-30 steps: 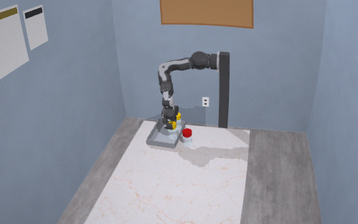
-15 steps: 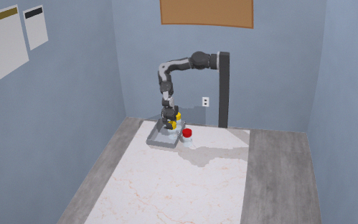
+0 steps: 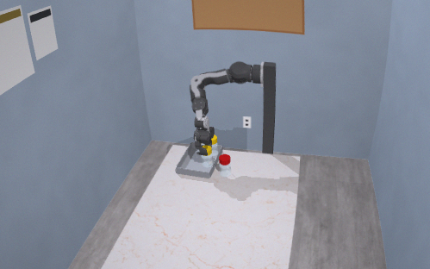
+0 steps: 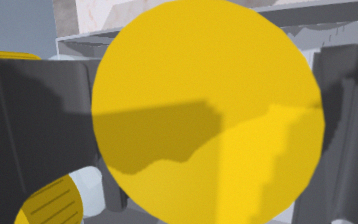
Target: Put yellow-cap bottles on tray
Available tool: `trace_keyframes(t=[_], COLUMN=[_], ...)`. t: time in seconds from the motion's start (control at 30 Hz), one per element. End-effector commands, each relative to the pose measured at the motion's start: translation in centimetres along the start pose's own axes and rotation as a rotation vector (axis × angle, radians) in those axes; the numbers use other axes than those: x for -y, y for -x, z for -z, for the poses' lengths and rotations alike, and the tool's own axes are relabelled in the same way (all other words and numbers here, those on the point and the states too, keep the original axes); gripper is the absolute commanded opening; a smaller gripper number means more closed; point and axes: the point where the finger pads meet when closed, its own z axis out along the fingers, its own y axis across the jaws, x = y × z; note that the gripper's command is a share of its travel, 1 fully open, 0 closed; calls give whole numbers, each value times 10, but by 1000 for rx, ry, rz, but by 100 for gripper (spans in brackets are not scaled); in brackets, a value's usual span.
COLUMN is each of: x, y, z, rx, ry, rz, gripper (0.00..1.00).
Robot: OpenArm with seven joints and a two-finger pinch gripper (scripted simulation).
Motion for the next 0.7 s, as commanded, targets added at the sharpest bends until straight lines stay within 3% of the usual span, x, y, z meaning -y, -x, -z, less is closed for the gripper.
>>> trace_keyframes(t=[0.0,0.67], x=[-1,-1], y=[0,0], z=[1,1], rx=[0,-6], ry=[4,9], rz=[-1,-1], gripper=[0,0])
